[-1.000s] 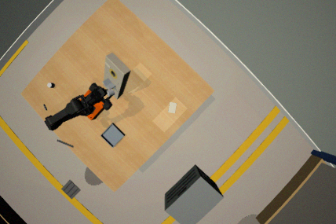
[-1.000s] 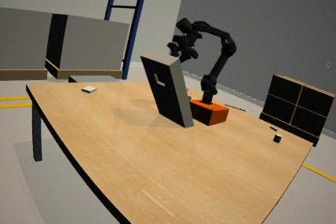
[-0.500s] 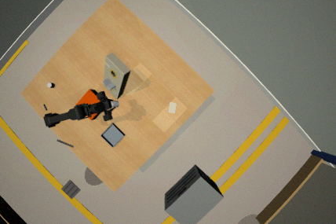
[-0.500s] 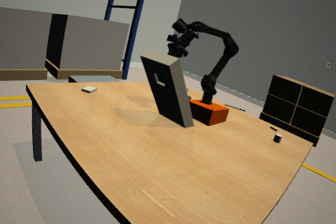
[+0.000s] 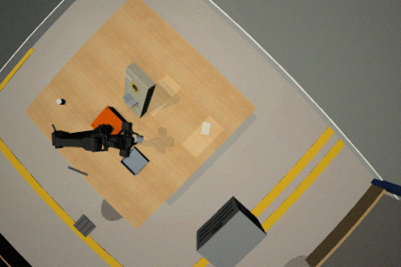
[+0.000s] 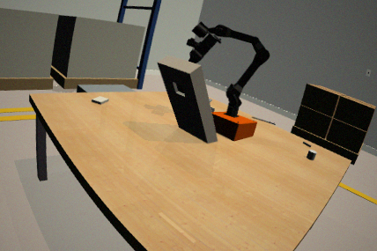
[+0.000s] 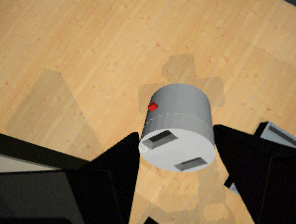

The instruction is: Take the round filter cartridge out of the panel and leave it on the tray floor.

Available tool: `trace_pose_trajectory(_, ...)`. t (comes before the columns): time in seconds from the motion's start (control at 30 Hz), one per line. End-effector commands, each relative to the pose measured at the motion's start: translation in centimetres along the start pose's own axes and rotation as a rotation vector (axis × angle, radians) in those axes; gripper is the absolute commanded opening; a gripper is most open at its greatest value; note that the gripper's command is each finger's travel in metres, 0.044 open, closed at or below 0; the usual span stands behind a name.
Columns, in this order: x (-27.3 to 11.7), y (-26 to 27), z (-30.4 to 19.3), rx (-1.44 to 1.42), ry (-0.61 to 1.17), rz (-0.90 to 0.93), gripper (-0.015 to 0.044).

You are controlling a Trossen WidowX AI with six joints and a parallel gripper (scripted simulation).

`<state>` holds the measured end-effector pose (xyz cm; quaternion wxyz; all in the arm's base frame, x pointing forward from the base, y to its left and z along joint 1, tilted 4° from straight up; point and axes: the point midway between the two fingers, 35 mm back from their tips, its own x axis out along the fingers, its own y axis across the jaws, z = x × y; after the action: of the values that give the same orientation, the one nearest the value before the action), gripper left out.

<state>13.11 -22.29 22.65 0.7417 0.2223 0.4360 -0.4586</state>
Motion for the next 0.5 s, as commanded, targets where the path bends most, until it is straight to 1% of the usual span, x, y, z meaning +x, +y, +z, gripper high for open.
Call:
trace_pose_trajectory(0.0,-0.3,-2.4,0.0,0.107,-0.019,-0.065,0.0)
trace_pose_trajectory(0.2,-0.4,-5.1,-0.3,0.229,-0.024,-0.139,0.0)
trace_pose_trajectory(0.47,-0.2,-5.4,-0.4,0.241,-0.024,-0.147,0.0)
